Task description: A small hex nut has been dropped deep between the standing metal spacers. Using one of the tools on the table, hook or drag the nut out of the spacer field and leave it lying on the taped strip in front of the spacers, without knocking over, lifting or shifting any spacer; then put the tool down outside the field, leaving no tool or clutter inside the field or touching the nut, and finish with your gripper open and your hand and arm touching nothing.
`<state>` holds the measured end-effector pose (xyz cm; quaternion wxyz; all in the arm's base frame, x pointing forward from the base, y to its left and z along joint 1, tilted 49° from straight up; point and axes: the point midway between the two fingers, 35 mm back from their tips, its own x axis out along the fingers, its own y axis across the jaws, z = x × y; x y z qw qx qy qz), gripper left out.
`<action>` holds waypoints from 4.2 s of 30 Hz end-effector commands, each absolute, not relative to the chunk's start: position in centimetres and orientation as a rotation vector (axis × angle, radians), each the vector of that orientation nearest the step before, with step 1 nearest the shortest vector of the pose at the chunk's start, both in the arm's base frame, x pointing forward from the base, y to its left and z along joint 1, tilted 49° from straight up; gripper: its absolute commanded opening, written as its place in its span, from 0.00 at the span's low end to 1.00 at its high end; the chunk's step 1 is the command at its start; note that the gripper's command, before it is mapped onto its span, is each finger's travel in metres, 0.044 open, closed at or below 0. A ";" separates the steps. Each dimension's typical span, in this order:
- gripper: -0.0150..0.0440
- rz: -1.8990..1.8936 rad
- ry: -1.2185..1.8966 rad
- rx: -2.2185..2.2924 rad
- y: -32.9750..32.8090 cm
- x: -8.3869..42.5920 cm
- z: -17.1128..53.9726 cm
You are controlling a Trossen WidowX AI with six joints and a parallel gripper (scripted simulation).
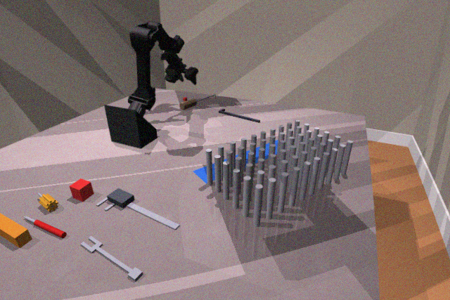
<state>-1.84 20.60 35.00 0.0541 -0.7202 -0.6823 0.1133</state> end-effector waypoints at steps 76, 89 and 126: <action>0.68 0.355 -2.100 -2.221 28.9 -2.9 26.9; 0.34 0.360 -2.100 -2.221 28.6 -3.2 27.3; 0.25 0.395 -2.089 -2.220 17.2 -2.4 37.1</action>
